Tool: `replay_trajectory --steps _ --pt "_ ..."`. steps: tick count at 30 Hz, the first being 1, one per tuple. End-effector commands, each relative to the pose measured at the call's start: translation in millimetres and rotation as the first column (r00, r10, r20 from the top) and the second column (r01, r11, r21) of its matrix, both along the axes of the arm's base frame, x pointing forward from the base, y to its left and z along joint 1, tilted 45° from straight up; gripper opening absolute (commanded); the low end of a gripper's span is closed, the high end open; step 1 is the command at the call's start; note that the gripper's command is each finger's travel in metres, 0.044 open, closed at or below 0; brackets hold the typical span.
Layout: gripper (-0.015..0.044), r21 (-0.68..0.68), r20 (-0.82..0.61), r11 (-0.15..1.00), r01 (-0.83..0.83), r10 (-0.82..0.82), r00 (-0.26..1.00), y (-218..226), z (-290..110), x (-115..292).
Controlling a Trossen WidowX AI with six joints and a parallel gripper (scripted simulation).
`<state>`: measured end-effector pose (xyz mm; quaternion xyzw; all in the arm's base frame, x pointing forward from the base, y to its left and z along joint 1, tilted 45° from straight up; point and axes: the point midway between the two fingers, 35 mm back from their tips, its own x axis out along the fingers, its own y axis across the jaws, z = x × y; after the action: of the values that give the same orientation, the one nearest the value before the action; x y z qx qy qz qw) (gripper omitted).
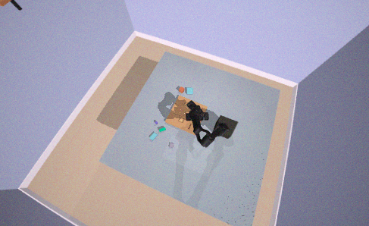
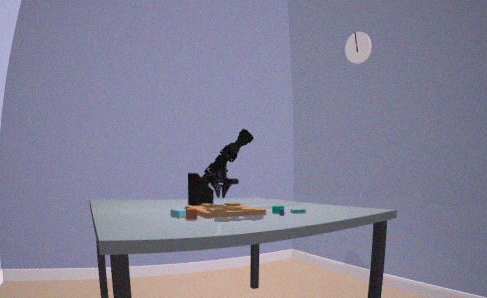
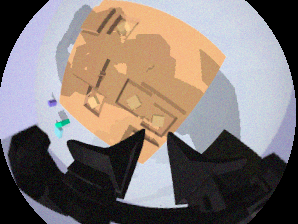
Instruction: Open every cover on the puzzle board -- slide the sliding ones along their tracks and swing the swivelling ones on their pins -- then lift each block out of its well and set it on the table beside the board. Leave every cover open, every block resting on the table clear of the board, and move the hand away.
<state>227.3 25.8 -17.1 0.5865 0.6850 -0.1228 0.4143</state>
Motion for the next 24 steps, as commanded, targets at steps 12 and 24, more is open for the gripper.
replay_trajectory --steps 12,24 --pt "0.0144 0.008 -0.009 1.0 0.002 -0.002 1.0 11.5 -10.6 -3.3" --pt "0.0144 0.008 -0.009 1.0 0.002 -0.002 1.0 11.5 -10.6 -3.7"
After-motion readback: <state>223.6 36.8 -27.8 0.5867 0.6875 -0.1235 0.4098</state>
